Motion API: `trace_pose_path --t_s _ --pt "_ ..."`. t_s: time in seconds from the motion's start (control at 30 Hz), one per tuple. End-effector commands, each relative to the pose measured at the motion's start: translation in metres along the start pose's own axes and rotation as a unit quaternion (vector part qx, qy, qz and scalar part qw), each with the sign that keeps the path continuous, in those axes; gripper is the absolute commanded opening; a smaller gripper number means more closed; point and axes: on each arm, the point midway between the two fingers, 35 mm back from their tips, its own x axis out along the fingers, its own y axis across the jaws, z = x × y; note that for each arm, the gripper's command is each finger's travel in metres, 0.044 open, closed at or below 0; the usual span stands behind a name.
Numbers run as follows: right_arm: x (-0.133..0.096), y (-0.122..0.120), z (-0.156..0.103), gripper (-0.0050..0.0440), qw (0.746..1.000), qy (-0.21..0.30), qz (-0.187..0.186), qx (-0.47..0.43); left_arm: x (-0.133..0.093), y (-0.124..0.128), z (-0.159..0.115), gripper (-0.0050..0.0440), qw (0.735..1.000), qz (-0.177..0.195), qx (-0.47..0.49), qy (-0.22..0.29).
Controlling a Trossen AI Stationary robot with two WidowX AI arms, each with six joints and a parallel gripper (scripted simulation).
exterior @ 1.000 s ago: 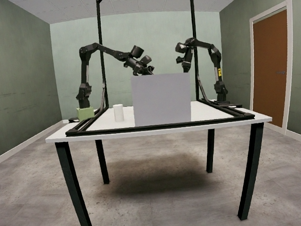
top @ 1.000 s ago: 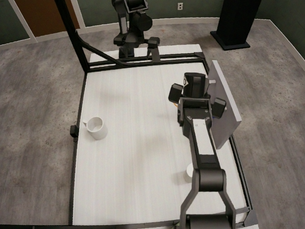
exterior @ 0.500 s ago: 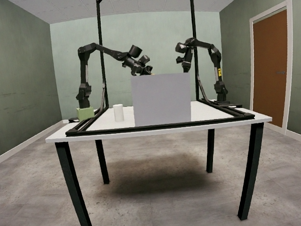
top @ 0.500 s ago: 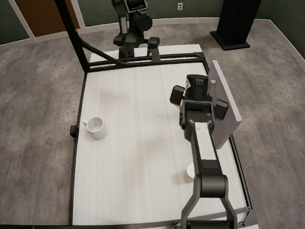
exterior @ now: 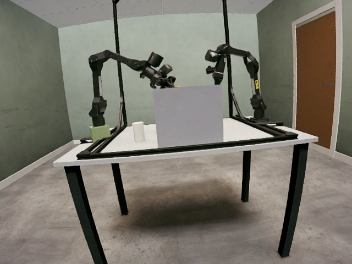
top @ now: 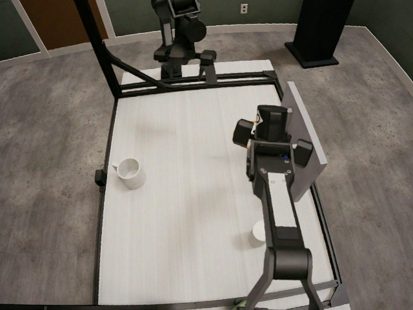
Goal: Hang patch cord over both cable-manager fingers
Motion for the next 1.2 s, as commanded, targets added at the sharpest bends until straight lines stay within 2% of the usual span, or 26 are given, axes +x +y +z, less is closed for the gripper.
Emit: trace_pose_path --t_s 0.0,1.17 --pt "-0.0095 -0.0048 0.0048 0.0025 1.0 -0.009 0.002 0.001 -0.0075 -0.0012 -0.0012 0.044 1.0 0.005 0.001 -0.009" --pt "-0.0143 -0.0113 0.0005 0.0025 1.0 -0.008 0.001 0.0 -0.0075 -0.0012 -0.0012 0.044 1.0 0.005 0.001 -0.009"
